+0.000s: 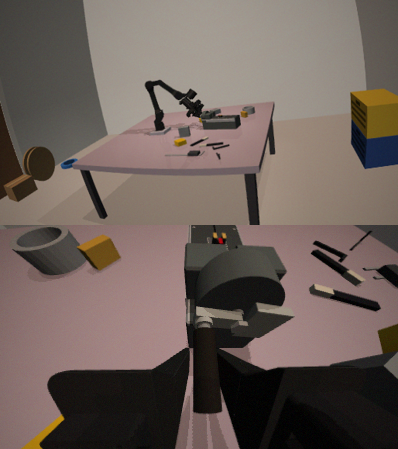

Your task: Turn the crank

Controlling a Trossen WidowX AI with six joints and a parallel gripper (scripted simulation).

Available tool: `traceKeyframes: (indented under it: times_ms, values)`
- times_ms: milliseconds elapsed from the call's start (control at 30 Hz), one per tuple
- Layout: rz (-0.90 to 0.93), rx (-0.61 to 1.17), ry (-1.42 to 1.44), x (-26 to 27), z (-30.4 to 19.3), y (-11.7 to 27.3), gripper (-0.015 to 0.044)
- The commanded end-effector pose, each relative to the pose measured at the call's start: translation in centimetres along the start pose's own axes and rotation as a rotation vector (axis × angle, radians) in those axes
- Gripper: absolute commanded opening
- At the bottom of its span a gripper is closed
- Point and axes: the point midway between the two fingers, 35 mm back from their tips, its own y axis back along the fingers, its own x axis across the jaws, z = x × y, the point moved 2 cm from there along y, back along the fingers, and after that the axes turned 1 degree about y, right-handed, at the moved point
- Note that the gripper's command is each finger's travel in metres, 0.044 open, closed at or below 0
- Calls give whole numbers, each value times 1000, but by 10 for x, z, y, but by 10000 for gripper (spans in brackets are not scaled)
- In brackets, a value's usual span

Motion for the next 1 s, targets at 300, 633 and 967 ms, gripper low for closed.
traceKeyframes:
  times_ms: [300,633,967]
  values:
    - [-2,2,1,0,-1,-1,440]
    - [0,1,0,0,30,30,440]
    - [-2,0,-1,1,61,57,440]
